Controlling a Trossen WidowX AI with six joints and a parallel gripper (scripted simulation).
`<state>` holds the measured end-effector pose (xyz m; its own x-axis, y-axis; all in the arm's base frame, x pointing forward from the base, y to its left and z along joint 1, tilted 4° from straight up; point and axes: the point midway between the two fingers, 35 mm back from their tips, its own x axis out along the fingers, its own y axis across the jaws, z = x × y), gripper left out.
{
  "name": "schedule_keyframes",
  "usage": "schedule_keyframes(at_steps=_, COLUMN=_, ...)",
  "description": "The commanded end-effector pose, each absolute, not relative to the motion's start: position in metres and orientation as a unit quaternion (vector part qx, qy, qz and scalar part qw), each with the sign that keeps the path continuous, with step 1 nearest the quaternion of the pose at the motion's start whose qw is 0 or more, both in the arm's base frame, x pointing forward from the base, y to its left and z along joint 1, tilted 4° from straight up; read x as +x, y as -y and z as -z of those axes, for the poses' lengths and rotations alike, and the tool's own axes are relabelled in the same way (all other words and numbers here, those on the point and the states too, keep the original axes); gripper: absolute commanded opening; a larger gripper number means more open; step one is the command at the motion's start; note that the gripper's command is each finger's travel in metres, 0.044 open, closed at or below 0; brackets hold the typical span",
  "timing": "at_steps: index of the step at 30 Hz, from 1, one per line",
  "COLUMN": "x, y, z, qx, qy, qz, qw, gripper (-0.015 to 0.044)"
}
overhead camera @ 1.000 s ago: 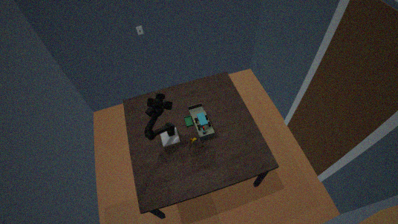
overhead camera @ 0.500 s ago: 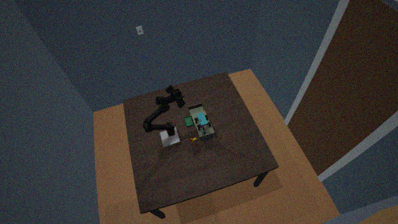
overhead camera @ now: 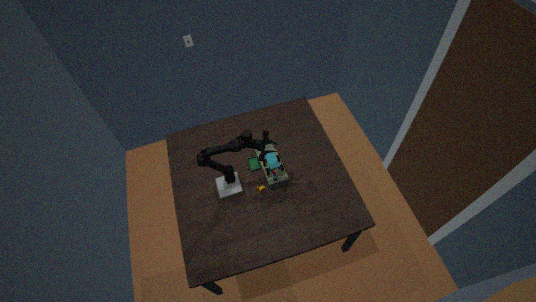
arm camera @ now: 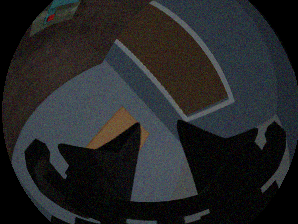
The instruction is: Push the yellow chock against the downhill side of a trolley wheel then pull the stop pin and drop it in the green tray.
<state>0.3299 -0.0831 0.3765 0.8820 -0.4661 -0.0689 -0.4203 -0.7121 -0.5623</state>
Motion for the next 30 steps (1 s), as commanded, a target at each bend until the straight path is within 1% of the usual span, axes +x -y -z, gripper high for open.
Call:
schedule_keyframes(at_steps=1, x=0.331, y=0.108, z=-0.322, qx=-0.913, qy=-0.293, qz=-0.059, qw=0.276, gripper=0.019)
schedule_keyframes(at_steps=5, x=0.321, y=0.129, z=-0.268, qx=-0.888, qy=-0.337, qz=-0.164, qw=0.267, gripper=0.019)
schedule_keyframes(at_steps=9, x=0.3, y=0.141, z=-0.212, qx=-0.844, qy=-0.365, qz=-0.288, qw=0.266, gripper=0.019)
schedule_keyframes(at_steps=15, x=0.248, y=0.145, z=-0.143, qx=-0.743, qy=-0.388, qz=-0.462, qw=0.29, gripper=0.019)
schedule_keyframes(at_steps=20, x=0.196, y=0.133, z=-0.108, qx=-0.631, qy=-0.387, qz=-0.586, qw=0.331, gripper=0.019)
schedule_keyframes(at_steps=23, x=0.181, y=0.128, z=-0.102, qx=-0.594, qy=-0.383, qz=-0.617, qw=0.346, gripper=0.019)
schedule_keyframes(at_steps=30, x=0.181, y=0.128, z=-0.096, qx=-0.594, qy=-0.383, qz=-0.617, qw=0.346, gripper=0.019)
